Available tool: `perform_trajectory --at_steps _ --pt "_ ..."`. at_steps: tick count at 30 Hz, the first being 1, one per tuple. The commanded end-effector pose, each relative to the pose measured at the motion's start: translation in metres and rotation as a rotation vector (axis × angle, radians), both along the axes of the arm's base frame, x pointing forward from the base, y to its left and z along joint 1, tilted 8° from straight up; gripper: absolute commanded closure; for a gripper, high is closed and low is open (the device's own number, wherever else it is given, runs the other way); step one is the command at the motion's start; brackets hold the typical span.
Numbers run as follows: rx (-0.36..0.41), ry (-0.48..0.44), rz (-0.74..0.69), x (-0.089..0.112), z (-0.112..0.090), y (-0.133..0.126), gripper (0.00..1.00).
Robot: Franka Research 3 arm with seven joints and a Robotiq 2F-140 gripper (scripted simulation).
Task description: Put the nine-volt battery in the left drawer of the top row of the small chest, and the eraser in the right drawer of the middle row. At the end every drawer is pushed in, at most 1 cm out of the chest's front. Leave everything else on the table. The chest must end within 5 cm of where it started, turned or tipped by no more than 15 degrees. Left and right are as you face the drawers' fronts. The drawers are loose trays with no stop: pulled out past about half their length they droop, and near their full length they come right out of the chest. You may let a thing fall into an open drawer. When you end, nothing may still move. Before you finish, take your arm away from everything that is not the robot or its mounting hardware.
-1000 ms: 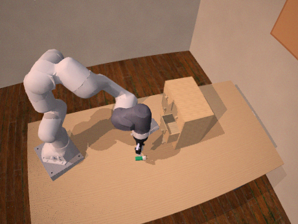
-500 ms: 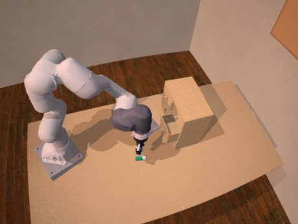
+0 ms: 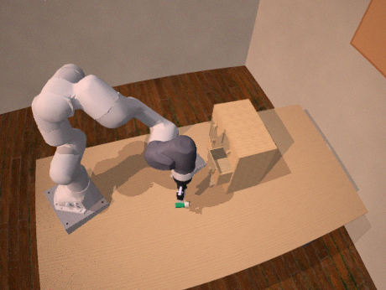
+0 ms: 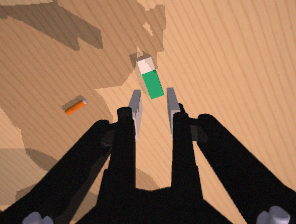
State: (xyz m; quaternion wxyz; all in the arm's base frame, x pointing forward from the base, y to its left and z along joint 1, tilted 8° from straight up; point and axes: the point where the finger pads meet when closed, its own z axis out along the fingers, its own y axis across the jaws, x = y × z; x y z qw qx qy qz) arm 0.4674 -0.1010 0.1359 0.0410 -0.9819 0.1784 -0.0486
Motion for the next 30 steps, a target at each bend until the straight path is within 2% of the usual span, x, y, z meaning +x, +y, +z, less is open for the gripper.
perform_trajectory --at_steps 1,2,3,25,26,30 --pt "0.0 -0.002 0.012 0.0 -0.001 0.0 0.8" --pt "0.0 -0.002 0.012 0.0 -0.001 0.0 0.8" --pt "-0.007 -0.007 0.081 0.002 -0.007 0.001 0.8" --pt "-0.007 -0.007 0.081 0.002 -0.007 0.001 0.8" --pt "-0.012 -0.011 0.138 0.004 -0.011 0.002 0.8" --pt "-0.012 -0.011 0.138 0.004 -0.011 0.002 0.8"
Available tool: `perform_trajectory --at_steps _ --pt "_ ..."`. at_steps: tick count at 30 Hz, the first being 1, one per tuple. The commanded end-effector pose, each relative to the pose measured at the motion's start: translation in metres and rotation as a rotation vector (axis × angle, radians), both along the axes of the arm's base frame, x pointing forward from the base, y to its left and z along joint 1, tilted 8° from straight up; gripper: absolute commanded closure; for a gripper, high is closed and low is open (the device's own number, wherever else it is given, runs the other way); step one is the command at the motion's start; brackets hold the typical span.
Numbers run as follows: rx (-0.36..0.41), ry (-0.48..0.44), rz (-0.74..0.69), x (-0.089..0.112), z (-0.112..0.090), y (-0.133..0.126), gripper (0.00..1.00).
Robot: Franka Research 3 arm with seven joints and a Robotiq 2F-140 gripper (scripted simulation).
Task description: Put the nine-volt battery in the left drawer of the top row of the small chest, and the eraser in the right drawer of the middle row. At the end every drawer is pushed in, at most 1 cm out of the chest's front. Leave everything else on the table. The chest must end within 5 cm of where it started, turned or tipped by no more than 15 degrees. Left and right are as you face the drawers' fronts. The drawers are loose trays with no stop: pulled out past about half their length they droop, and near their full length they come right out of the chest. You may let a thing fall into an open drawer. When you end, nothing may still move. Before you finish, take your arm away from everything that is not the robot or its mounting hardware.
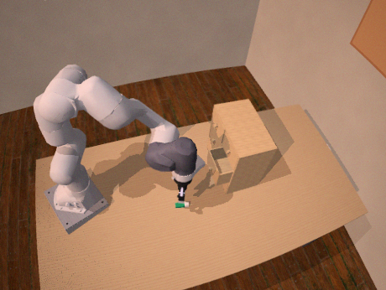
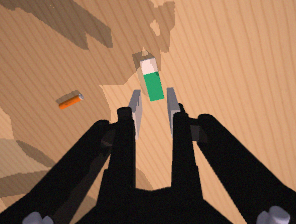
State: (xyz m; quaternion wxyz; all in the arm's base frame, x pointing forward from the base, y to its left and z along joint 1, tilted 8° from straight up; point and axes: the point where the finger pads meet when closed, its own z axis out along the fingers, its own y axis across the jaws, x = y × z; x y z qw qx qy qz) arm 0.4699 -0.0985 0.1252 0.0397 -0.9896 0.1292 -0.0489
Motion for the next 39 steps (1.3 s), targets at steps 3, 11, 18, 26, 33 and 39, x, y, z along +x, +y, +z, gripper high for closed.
perform_trajectory --at_steps 3,11,18,26,33,39 --pt "-0.004 -0.007 0.039 0.0014 -0.0007 -0.0002 0.8" --pt "-0.004 -0.007 0.039 0.0014 -0.0007 -0.0002 0.8" --pt "-0.008 -0.011 0.084 0.0027 -0.0046 0.0007 0.8" --pt "-0.008 -0.011 0.084 0.0027 -0.0046 0.0007 0.8" --pt "-0.011 -0.013 0.119 0.0037 -0.0076 0.0014 0.8" --pt "-0.011 -0.013 0.119 0.0037 -0.0076 0.0014 0.8"
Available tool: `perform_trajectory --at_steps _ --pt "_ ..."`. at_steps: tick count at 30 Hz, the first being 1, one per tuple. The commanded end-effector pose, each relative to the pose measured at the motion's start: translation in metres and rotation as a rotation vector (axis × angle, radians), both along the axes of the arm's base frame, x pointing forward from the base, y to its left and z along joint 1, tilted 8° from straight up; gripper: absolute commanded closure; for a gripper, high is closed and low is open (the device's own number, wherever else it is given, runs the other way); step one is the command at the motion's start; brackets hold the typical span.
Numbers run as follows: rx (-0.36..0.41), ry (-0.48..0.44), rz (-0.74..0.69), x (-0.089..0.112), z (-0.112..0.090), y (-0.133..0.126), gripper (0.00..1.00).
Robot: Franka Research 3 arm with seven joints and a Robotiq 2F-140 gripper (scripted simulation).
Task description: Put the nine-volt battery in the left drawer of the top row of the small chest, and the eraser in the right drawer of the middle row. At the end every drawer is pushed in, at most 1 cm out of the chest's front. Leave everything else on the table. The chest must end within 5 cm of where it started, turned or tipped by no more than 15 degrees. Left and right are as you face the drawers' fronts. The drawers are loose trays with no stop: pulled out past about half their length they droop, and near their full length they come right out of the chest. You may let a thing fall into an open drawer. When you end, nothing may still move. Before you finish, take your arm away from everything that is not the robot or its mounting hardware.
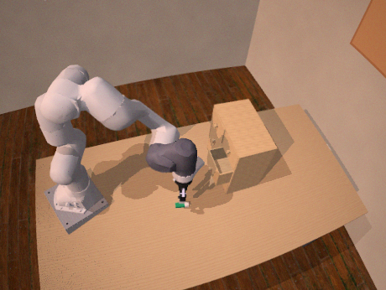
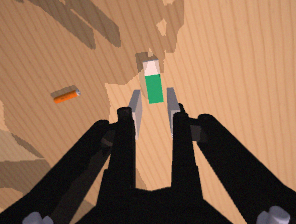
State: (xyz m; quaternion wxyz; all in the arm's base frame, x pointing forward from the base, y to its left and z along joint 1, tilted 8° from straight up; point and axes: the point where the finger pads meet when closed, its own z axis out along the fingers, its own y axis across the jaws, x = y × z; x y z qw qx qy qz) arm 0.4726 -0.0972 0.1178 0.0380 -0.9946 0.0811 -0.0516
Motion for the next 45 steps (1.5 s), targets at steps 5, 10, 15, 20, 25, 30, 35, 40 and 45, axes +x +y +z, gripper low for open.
perform_trajectory --at_steps 5,10,15,20,25,30,35,40,45 --pt "-0.002 -0.005 0.022 0.001 0.0 0.0 0.8" --pt "-0.006 -0.009 0.071 0.002 -0.005 0.001 0.8" --pt "-0.007 -0.009 0.075 0.002 -0.005 0.001 0.77" --pt "-0.007 -0.009 0.075 0.002 -0.005 0.001 0.77" --pt "-0.007 -0.009 0.075 0.002 -0.005 0.001 0.77" --pt "-0.007 -0.009 0.075 0.002 -0.005 0.001 0.77" --pt "-0.007 -0.009 0.075 0.003 -0.005 0.001 0.77" --pt "-0.007 -0.009 0.075 0.003 -0.007 0.001 0.77" --pt "-0.007 -0.009 0.075 0.004 -0.014 0.002 0.77"
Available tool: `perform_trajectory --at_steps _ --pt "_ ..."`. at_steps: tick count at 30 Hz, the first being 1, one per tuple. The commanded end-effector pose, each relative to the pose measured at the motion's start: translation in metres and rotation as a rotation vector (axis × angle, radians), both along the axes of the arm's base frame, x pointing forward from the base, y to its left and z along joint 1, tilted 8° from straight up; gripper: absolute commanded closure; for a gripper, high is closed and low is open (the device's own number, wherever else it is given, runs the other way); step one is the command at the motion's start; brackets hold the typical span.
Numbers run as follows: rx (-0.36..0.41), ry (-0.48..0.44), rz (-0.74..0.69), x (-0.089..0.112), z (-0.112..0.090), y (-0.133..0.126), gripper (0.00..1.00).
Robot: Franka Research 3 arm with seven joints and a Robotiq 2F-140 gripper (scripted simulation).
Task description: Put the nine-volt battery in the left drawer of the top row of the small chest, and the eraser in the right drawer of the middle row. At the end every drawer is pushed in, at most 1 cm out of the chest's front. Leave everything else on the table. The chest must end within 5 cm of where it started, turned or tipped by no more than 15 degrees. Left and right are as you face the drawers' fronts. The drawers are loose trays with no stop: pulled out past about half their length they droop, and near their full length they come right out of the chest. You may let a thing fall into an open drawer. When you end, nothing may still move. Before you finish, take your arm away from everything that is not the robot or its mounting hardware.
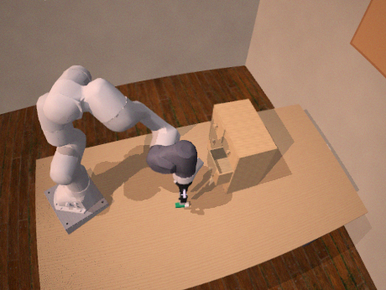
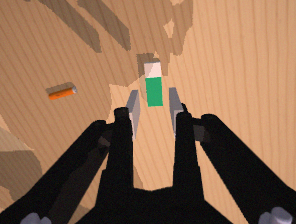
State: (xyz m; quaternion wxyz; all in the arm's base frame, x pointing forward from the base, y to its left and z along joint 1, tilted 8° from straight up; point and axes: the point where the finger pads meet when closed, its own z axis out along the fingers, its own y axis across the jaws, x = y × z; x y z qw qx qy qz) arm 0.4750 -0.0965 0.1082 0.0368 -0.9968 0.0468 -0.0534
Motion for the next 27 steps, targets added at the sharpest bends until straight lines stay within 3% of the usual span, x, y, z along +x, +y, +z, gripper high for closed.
perform_trajectory --at_steps 1,10,27 --pt "0.0 -0.003 0.007 0.001 -0.007 0.001 0.77" --pt "0.0 -0.003 0.007 0.004 -0.03 0.003 0.77" --pt "0.0 -0.003 0.007 0.006 -0.047 0.004 0.77"
